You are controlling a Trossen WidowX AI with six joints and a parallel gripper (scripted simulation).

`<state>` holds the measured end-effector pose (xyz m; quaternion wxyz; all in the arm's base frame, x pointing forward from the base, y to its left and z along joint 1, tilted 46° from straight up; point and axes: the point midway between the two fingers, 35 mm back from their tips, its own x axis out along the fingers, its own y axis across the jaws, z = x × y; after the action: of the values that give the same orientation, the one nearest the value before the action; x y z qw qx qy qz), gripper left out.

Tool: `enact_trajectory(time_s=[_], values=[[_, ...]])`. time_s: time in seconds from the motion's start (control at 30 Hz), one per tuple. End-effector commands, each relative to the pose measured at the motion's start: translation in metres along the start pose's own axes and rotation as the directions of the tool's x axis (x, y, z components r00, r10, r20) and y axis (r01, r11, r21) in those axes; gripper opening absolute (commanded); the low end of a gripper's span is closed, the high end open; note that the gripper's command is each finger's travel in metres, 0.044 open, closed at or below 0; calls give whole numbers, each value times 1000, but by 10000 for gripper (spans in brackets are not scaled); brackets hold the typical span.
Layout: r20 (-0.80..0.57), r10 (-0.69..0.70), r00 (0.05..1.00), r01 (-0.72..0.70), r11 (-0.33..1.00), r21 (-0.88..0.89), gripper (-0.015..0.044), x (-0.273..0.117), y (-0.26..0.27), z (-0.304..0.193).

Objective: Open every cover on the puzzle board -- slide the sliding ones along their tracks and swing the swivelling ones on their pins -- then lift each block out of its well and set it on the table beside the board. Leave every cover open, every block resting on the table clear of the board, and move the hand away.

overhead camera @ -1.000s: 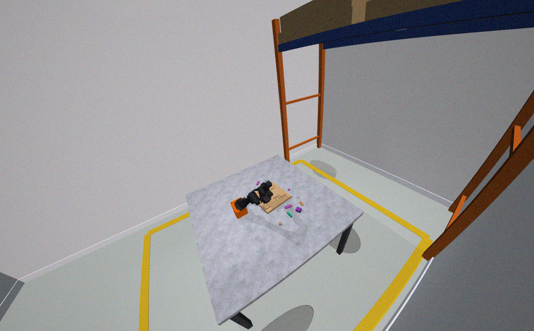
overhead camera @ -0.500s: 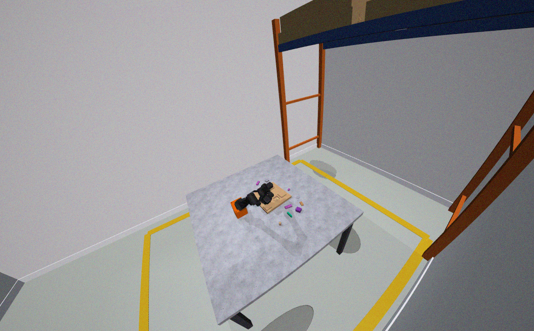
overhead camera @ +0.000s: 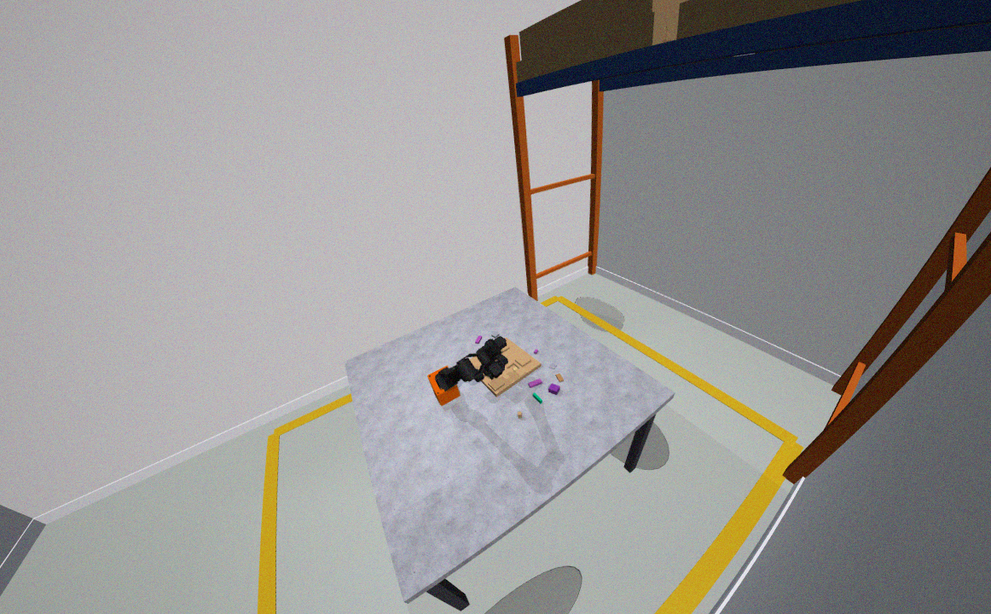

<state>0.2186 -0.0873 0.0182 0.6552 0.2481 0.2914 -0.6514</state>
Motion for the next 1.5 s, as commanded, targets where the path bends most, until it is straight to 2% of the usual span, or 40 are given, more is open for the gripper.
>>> enact_trajectory(time_s=[0.0, 0.87, 0.93, 1.0, 1.13, 1.27, 1.37, 1.47], values=[[3, 7, 1000, -7, 1000, 11, 0, -7, 2, 2], [4, 6, 1000, -7, 1000, 11, 0, -40, 1, 5], [8, 4, 1000, -3, 998, -64, 0, -35, 3, 4], [8, 4, 1000, -2, 969, -246, 0, -36, 9, 3], [7, 5, 1000, 0, 795, -607, 0, -39, 21, 0], [6, 6, 1000, 3, 492, -871, 0, -42, 34, -4], [6, 7, 1000, 4, 210, -978, 0, -43, 43, -7], [5, 8, 1000, 6, -59, -998, 0, -45, 52, -10]])
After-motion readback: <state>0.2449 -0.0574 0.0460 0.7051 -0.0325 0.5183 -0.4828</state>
